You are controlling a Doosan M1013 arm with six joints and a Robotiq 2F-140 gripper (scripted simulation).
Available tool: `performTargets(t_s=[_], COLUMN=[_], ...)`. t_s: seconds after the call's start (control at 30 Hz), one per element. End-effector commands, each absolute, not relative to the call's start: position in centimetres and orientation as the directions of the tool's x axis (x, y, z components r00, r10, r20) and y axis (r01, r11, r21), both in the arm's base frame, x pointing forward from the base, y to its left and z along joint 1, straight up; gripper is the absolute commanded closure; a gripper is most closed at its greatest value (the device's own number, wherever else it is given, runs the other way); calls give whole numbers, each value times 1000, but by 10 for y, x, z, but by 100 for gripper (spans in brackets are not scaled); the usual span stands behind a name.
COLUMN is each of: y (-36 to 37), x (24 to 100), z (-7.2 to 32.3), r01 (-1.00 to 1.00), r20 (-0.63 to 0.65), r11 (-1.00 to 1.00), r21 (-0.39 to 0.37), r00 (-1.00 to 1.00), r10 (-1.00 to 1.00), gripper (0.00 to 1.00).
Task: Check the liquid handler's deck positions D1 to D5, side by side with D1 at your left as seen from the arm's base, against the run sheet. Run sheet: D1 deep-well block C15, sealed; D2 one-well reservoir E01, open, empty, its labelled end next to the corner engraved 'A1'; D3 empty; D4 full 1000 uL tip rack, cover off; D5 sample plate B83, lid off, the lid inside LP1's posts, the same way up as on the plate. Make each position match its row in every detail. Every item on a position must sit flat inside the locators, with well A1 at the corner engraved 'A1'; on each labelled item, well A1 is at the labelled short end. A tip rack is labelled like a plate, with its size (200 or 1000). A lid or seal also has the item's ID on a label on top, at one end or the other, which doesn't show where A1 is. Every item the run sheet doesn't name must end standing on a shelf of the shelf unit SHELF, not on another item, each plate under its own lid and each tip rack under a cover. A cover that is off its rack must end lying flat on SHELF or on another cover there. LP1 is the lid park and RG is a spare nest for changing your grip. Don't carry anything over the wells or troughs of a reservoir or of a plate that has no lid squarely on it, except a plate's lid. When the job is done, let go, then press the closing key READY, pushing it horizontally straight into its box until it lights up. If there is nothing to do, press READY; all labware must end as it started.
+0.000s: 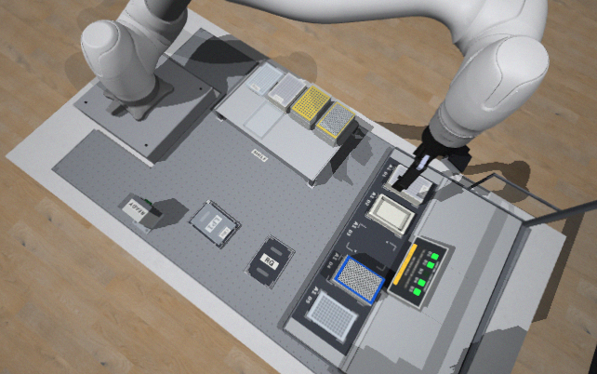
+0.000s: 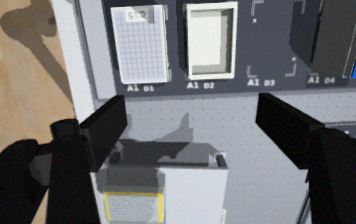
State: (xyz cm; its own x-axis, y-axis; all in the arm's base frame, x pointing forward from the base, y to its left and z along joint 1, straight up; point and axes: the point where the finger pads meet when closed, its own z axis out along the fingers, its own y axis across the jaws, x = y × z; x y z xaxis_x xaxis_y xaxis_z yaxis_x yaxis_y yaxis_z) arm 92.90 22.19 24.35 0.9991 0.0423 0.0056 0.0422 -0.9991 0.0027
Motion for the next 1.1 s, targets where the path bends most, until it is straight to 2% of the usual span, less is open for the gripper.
performTargets(t_s=[0.0, 1.07], y=[209, 88], x=[922, 852], z=[245, 245], r01=[42, 42], r20=[8, 8], r11=[-999, -999], r21=[2, 2], r00=[999, 999], r10=[42, 42], gripper=[21, 21])
